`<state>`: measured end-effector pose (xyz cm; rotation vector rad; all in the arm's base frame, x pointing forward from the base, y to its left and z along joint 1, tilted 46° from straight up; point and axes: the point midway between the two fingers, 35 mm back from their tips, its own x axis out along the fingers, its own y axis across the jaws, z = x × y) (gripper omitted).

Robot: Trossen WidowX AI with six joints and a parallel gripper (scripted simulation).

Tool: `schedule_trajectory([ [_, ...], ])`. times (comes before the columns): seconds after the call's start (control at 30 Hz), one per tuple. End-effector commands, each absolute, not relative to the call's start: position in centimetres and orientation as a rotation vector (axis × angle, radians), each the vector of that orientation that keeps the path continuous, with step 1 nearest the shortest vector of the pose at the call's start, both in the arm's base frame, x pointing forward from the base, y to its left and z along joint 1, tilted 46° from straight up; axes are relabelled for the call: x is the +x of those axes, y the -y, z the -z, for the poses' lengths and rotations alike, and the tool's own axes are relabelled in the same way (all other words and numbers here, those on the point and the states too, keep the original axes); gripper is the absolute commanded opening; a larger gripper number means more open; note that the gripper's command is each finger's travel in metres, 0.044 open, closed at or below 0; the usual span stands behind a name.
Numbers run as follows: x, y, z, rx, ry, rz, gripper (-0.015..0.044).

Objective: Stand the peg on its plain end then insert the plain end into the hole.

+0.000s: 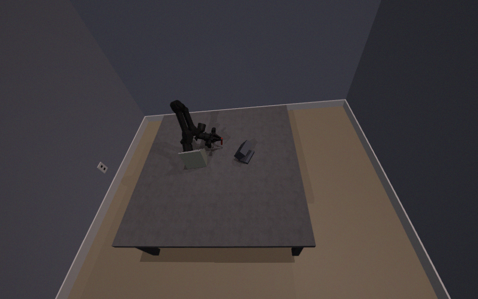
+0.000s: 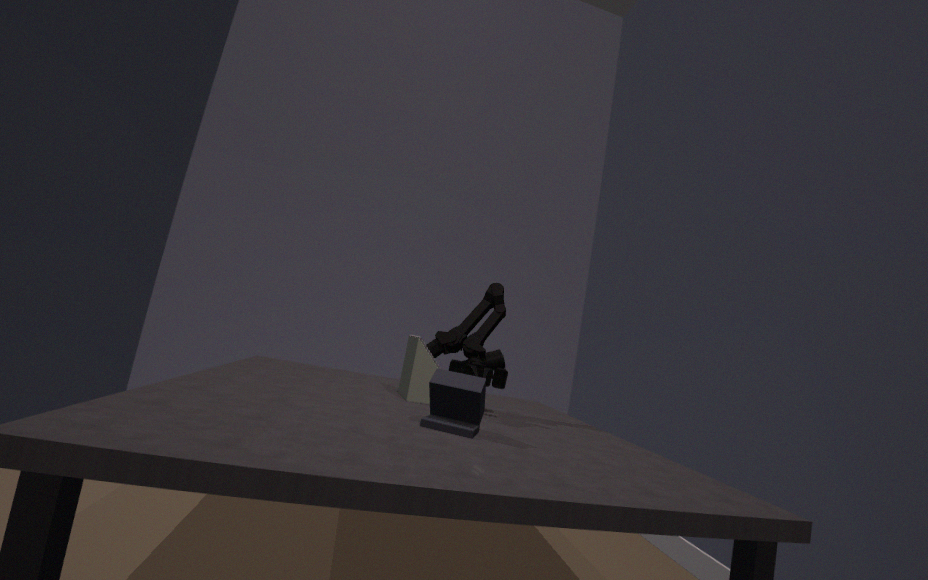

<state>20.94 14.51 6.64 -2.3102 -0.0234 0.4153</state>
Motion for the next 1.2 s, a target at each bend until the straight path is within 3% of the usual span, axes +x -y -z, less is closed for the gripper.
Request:
schedule_trajectory([
  [0.0,20.9,-14.6,-6.5,-2.31,0.023,-0.415,0.0049],
  [1.17,20.6,-16.0,-6.2,-2.301,0.076,-0.426,0.0049],
])
